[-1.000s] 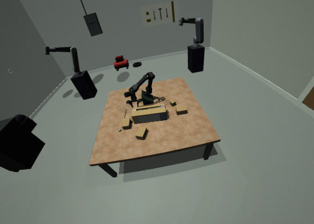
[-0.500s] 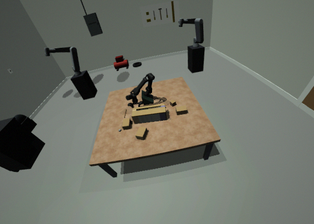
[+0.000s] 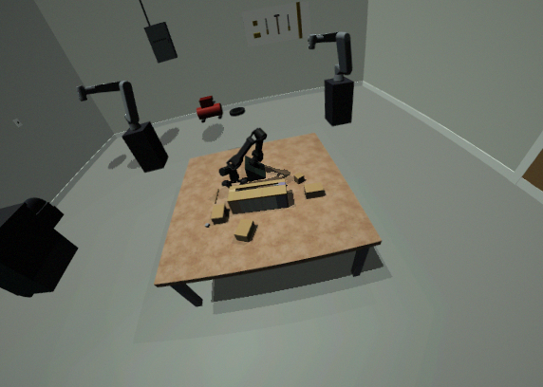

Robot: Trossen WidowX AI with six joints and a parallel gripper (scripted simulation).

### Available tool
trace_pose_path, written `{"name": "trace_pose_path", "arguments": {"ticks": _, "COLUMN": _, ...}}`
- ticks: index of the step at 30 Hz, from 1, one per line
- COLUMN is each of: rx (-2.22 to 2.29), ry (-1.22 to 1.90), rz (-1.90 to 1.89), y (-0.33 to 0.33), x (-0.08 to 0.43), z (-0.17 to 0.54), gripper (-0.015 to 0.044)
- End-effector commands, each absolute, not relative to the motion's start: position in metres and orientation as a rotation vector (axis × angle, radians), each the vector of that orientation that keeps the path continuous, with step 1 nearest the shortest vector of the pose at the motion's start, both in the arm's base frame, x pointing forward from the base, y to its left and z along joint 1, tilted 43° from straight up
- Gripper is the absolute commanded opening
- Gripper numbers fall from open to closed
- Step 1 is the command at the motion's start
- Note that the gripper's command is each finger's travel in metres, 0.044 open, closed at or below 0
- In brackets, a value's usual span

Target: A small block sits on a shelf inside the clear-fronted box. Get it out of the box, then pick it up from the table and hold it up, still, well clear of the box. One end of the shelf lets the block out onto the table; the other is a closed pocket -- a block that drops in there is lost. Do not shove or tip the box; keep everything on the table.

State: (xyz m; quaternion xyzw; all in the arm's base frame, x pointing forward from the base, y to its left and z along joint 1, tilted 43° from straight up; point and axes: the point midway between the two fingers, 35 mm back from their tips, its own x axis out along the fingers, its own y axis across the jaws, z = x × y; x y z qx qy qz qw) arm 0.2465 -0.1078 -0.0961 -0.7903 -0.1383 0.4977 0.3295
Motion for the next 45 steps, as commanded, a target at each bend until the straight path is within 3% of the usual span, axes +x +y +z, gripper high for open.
{"name": "trace_pose_path", "arguments": {"ticks": 1, "rx": -2.061, "ry": -0.363, "rz": 1.298, "y": -0.103, "x": 0.246, "z": -0.100, "gripper": 0.0285}}
{"name": "trace_pose_path", "arguments": {"ticks": 16, "rx": -2.060, "ry": -0.365, "rz": 1.296, "y": -0.087, "x": 0.246, "z": -0.115, "gripper": 0.0285}}
{"name": "trace_pose_path", "arguments": {"ticks": 22, "rx": -2.060, "ry": -0.365, "rz": 1.296, "y": -0.087, "x": 0.246, "z": -0.115, "gripper": 0.0127}}
{"name": "trace_pose_path", "arguments": {"ticks": 26, "rx": -2.060, "ry": -0.365, "rz": 1.296, "y": -0.087, "x": 0.246, "z": -0.115, "gripper": 0.0101}}
{"name": "trace_pose_path", "arguments": {"ticks": 30, "rx": -2.061, "ry": -0.364, "rz": 1.298, "y": -0.097, "x": 0.246, "z": -0.107, "gripper": 0.0000}}
{"name": "trace_pose_path", "arguments": {"ticks": 45, "rx": -2.046, "ry": -0.321, "rz": 1.303, "y": -0.136, "x": 0.241, "z": -0.062, "gripper": 0.0000}}
